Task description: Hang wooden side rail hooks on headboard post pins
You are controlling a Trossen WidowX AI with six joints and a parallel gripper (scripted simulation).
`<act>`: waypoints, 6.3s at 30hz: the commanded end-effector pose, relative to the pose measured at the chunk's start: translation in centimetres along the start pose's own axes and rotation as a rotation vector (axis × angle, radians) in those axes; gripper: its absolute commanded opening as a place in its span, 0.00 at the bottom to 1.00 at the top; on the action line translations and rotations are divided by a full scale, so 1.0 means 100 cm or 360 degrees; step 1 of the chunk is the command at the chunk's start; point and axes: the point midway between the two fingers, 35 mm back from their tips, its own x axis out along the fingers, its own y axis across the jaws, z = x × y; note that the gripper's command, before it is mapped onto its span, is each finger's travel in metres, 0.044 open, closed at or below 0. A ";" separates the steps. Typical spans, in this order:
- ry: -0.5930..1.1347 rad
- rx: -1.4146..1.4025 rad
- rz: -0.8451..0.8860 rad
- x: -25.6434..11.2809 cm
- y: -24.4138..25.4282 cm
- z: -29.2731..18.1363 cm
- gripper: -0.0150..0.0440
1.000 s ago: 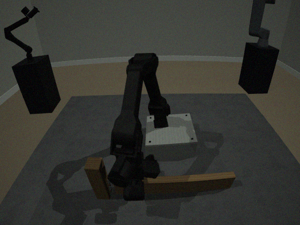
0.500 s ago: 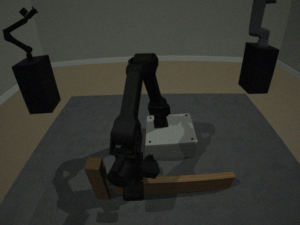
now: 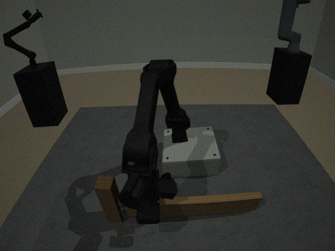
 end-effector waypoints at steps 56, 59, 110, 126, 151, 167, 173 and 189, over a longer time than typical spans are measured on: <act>0.0010 -0.0003 -0.0013 -0.002 -0.002 -0.008 0.25; 0.0010 -0.0003 -0.0013 -0.002 -0.003 -0.008 0.25; 0.0010 -0.0003 -0.0013 -0.002 -0.002 -0.014 0.25; 0.0011 -0.0003 -0.0013 -0.004 -0.002 -0.015 0.25; 0.0011 -0.0003 -0.0013 -0.002 -0.002 -0.018 0.25; 0.0011 -0.0003 -0.0013 -0.004 -0.001 -0.020 0.25; 0.0011 -0.0003 -0.0013 -0.004 -0.002 -0.020 0.25; 0.0011 -0.0003 -0.0013 -0.002 -0.002 -0.021 0.25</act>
